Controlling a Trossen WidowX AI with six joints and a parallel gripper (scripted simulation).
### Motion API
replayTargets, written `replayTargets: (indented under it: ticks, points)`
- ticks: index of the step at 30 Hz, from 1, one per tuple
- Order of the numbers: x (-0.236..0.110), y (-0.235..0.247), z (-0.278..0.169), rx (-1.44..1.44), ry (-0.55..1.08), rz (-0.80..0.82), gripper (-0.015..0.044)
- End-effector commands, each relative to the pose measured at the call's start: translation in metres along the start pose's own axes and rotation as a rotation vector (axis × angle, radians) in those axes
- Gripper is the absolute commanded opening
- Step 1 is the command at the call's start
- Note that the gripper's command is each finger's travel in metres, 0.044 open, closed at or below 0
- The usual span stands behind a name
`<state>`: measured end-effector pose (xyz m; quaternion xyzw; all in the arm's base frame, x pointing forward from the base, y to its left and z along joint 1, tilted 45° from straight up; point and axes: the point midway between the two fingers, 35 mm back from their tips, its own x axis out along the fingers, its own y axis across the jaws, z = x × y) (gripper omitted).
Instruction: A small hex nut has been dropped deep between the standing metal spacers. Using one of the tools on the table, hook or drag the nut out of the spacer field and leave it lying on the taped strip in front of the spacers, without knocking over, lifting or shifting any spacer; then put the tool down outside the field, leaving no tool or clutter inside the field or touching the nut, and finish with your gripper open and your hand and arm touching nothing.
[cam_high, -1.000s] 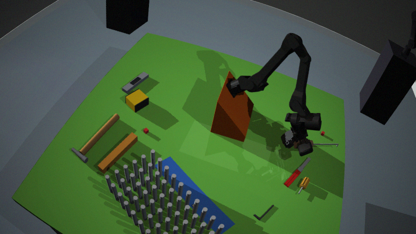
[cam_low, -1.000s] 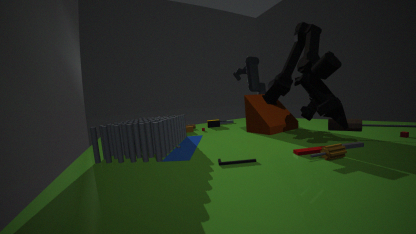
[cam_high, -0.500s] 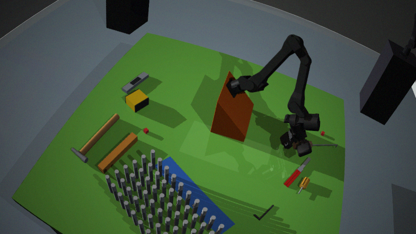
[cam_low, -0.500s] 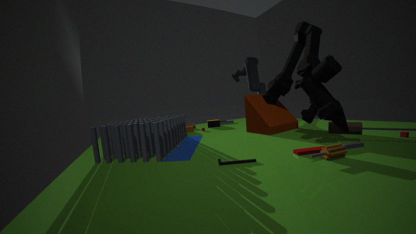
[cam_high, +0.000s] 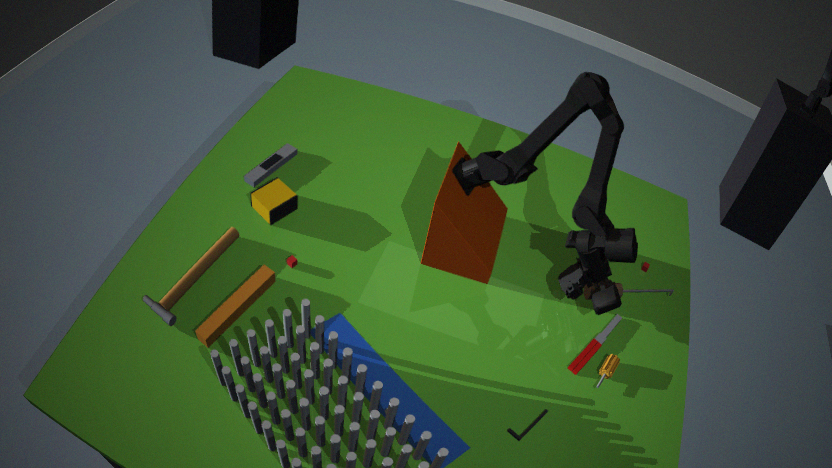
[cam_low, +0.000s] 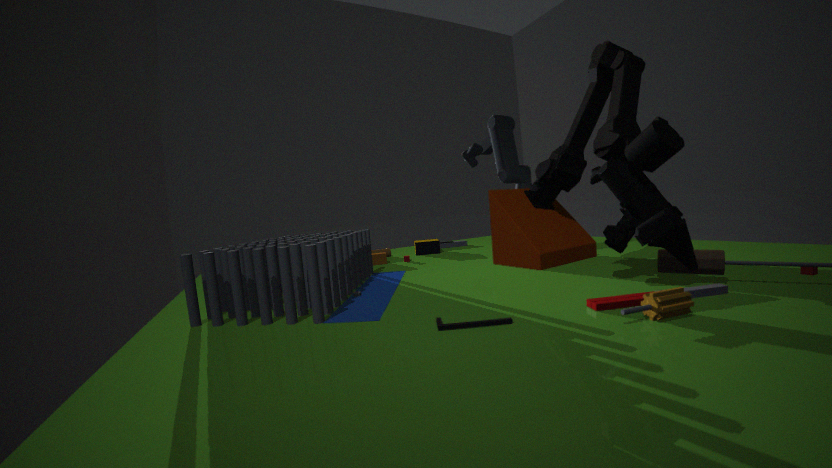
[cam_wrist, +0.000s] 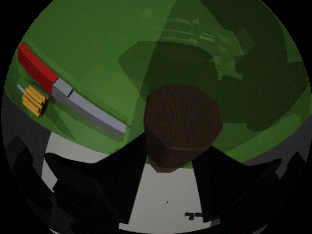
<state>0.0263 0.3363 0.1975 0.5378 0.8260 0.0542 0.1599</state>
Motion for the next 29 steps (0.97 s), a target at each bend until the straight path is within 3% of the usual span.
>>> replayTargets:
  ticks: [1, 12, 29]
  points:
    - [0.0028, -0.0029, 0.0028, 0.007, 0.000, -0.001, 0.0000]
    - [0.0084, -0.0069, 0.0062, 0.010, 0.005, 0.000, 0.0000]
    - [0.0064, -0.0043, 0.0038, 0.003, 0.006, 0.002, 0.0440]
